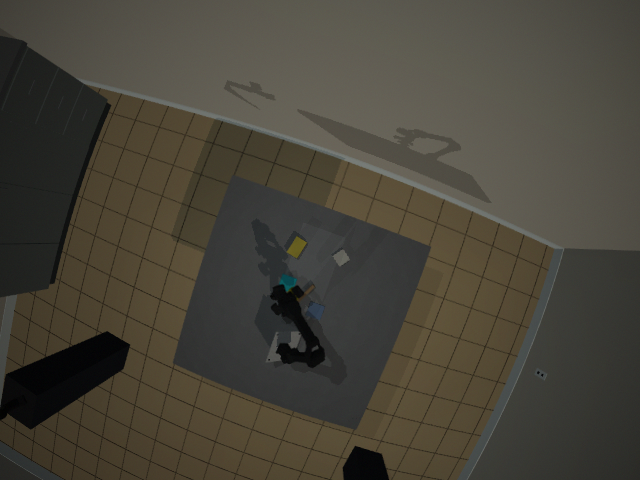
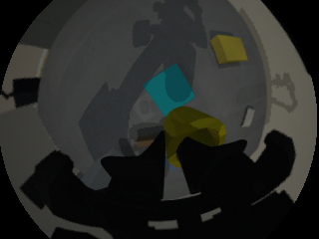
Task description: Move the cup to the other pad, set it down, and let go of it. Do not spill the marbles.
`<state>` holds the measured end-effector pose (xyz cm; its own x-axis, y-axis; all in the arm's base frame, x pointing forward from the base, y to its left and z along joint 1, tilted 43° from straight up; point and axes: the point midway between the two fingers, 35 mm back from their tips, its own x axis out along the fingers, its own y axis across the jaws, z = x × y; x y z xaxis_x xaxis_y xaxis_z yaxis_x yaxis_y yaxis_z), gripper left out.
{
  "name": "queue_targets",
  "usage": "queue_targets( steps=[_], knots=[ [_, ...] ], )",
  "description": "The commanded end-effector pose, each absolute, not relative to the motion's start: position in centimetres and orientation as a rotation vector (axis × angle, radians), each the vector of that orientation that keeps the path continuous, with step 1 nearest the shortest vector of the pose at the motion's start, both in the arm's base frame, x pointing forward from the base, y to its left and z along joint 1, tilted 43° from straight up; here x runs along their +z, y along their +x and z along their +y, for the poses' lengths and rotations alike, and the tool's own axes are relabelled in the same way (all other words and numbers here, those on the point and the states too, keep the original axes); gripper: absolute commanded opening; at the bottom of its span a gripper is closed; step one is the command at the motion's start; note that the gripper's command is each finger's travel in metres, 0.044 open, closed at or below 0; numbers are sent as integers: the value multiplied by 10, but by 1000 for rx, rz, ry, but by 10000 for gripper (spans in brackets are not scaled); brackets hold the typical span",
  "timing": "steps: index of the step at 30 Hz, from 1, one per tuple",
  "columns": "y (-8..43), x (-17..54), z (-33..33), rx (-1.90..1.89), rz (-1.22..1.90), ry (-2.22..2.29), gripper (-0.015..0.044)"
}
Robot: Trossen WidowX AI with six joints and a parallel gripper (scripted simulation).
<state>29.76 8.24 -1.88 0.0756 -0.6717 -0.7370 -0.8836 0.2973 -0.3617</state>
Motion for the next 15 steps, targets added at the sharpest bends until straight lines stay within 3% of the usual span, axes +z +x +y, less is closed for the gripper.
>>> queue_targets(
  steps=[1, 15],
  knots=[
    [300, -24, 88, 294, 1659, -1430, 0],
    [309, -39, 108, 295, 1658, -1429, 0]
  ],
)
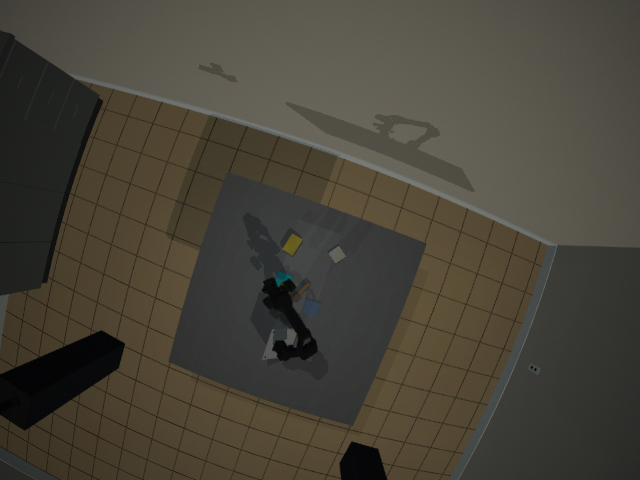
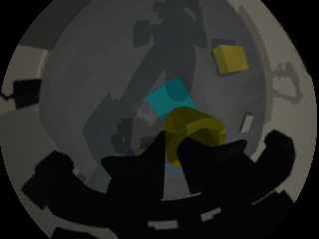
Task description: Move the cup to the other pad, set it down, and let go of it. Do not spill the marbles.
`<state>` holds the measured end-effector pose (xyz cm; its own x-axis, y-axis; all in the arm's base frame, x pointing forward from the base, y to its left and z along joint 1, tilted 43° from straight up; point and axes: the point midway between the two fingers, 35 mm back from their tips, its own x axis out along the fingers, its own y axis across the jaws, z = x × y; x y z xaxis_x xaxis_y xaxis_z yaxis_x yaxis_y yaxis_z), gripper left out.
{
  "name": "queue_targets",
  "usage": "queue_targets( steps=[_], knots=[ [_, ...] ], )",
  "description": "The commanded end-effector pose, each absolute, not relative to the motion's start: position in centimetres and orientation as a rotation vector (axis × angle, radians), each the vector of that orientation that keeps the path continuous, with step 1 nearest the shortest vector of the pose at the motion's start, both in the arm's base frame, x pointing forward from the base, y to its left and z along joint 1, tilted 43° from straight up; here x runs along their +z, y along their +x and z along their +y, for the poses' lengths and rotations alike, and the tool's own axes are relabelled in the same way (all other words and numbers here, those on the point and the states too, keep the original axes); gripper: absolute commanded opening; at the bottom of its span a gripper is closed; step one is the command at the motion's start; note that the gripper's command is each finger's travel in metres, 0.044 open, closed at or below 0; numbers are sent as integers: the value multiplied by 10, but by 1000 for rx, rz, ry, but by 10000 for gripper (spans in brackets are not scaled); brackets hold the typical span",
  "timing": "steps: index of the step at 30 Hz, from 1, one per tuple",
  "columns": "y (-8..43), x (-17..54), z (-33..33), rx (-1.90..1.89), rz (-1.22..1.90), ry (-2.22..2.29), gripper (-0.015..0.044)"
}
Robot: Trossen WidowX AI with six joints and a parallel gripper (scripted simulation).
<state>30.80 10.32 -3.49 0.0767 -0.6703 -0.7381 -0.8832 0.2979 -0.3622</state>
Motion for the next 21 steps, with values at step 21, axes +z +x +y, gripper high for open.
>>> queue_targets(
  steps=[21],
  knots=[
    [318, -62, 118, 295, 1657, -1428, 0]
  ],
)
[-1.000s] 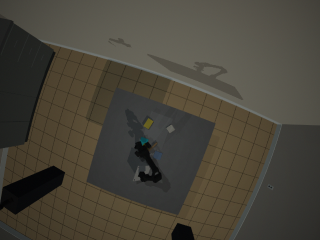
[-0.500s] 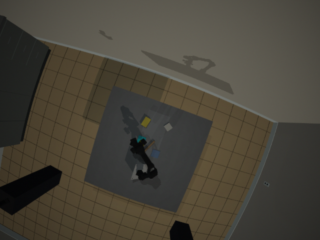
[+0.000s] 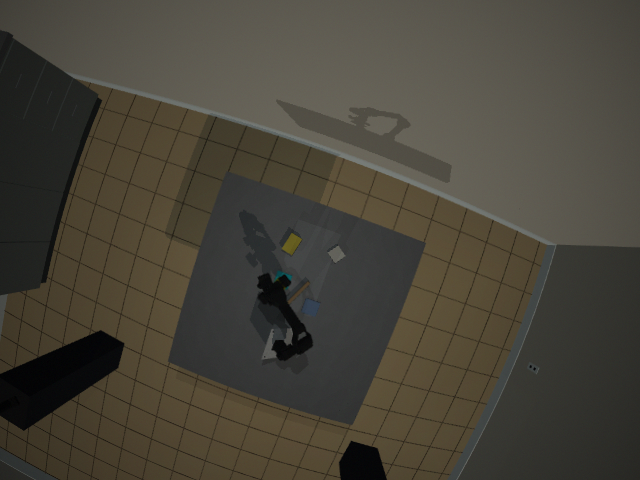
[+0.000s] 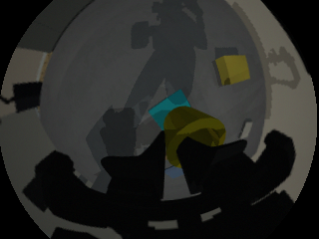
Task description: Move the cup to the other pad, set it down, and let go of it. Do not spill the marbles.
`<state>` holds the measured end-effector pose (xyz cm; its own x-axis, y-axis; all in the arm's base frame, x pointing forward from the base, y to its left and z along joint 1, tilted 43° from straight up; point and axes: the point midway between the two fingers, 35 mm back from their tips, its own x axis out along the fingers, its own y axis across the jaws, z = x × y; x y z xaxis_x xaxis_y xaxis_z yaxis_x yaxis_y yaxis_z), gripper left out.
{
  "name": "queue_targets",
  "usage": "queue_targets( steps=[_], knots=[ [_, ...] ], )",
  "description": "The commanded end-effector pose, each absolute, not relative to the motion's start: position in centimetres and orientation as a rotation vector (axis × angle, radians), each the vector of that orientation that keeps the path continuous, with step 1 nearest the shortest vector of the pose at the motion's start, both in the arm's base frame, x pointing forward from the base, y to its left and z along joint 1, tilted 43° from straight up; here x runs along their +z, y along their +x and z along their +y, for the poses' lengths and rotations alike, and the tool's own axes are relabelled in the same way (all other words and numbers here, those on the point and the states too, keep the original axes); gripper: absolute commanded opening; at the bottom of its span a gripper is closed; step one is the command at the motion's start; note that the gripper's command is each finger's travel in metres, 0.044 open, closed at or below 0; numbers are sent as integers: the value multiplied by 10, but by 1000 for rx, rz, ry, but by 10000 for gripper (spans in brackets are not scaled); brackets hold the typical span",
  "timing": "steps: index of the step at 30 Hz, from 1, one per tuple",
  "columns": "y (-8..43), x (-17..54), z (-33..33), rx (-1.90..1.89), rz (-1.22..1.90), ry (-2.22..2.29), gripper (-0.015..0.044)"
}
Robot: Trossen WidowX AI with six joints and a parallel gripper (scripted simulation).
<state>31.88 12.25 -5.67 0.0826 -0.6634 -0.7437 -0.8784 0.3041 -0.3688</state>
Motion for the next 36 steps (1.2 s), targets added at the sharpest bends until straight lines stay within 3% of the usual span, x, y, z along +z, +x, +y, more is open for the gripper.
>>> queue_targets(
  steps=[1, 34, 36],
  knots=[
    [318, -64, 116, 295, 1657, -1428, 0],
    [322, -86, 100, 294, 1652, -1419, 0],
    [322, -86, 100, 294, 1652, -1419, 52]
  ],
)
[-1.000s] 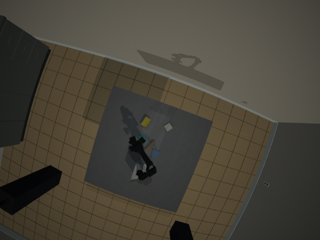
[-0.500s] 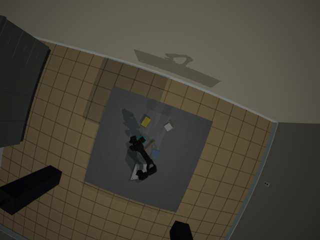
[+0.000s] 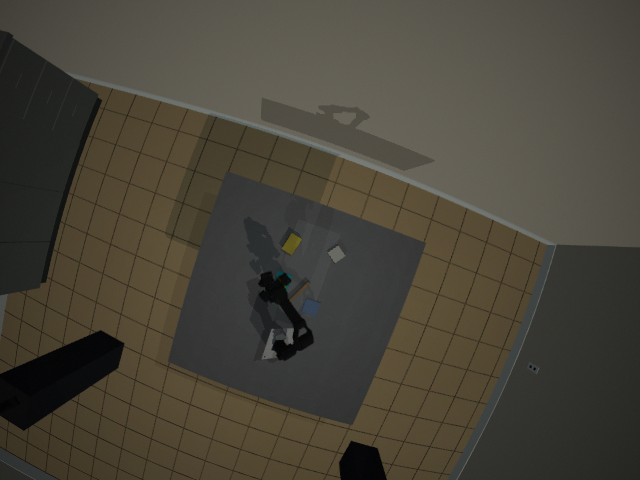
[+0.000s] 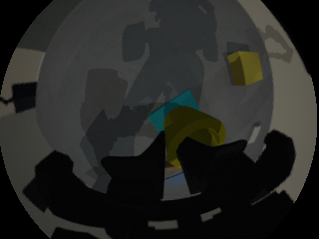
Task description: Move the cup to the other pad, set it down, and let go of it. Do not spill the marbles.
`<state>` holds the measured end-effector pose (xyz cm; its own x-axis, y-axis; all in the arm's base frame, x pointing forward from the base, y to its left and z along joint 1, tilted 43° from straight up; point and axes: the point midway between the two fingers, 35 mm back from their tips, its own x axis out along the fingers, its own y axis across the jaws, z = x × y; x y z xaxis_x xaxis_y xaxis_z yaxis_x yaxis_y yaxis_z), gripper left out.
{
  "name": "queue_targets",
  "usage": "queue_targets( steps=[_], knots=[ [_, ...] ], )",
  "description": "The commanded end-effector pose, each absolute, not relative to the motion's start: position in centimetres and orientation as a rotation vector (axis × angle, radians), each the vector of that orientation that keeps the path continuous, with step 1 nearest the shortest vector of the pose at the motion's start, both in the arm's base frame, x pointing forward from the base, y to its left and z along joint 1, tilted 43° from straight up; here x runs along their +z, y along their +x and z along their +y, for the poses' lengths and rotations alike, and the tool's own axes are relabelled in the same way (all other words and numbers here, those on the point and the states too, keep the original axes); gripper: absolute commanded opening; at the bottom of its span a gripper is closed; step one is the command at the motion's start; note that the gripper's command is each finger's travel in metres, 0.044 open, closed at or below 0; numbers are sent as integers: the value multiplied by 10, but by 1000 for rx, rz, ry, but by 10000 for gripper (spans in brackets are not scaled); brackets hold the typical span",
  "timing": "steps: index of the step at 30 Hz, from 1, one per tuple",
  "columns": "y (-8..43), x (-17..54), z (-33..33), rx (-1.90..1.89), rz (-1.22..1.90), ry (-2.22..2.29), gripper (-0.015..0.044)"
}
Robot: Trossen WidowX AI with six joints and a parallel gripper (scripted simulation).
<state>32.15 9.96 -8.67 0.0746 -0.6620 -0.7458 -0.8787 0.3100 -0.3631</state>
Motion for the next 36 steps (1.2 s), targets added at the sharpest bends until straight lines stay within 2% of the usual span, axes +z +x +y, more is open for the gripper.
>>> queue_targets(
  steps=[1, 4, 36],
  knots=[
    [322, -86, 100, 294, 1652, -1419, 79],
    [322, -86, 100, 294, 1652, -1419, 147],
    [319, -56, 127, 296, 1656, -1426, 147]
  ],
)
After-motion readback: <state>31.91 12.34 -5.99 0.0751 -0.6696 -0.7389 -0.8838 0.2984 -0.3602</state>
